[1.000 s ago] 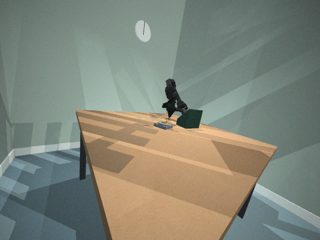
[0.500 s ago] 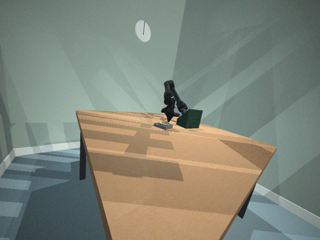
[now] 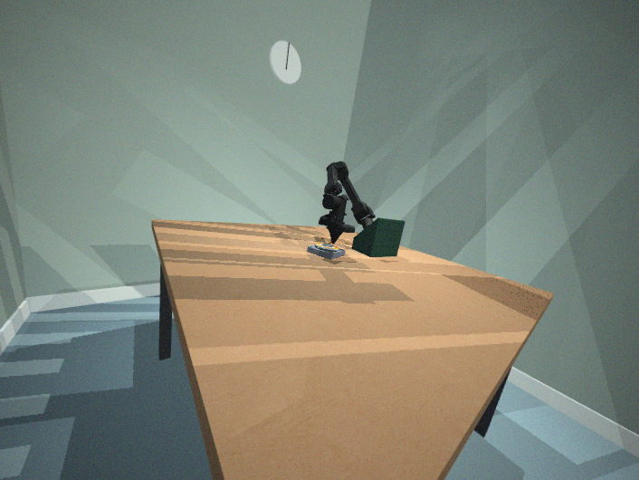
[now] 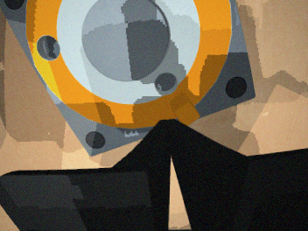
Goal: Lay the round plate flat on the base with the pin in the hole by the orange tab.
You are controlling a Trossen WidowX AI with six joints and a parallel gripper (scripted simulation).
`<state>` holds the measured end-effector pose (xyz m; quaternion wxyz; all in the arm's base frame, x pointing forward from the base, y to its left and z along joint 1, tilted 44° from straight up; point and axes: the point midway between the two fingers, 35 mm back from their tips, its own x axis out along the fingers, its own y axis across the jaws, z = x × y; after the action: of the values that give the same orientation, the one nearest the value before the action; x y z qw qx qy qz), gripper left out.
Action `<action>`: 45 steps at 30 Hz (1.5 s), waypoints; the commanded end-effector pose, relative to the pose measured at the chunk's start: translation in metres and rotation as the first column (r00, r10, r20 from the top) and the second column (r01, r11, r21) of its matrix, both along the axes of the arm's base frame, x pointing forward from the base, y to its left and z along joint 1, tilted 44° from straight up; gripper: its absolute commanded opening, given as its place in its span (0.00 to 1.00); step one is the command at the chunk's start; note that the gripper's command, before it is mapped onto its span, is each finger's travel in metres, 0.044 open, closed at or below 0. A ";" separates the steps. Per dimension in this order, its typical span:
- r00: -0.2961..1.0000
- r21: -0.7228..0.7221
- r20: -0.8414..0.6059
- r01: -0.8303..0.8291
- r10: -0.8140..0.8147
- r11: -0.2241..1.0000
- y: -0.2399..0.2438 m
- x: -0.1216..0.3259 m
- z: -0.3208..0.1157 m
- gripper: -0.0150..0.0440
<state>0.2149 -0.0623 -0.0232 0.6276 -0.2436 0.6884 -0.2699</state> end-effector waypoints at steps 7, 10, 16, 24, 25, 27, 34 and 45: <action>1.000 -0.008 0.005 0.000 0.000 1.000 -0.011 0.008 0.010 0.25; 1.000 -0.008 0.005 0.000 0.000 1.000 -0.013 0.011 0.011 0.25; 1.000 -0.008 0.006 0.000 0.000 1.000 -0.018 0.016 0.015 0.25; 1.000 -0.009 0.006 0.000 0.000 1.000 -0.022 0.026 0.019 0.25; 1.000 -0.009 0.006 0.000 0.000 1.000 -0.023 0.027 0.019 0.25; 1.000 -0.009 0.007 0.000 0.000 1.000 -0.024 0.029 0.020 0.25; 1.000 -0.009 0.007 0.000 0.000 1.000 -0.026 0.038 0.021 0.25; 1.000 -0.009 0.008 0.000 0.000 1.000 -0.028 0.051 0.022 0.25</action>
<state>0.2594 -0.0898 -0.0013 0.6278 -0.2436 0.6869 -0.2733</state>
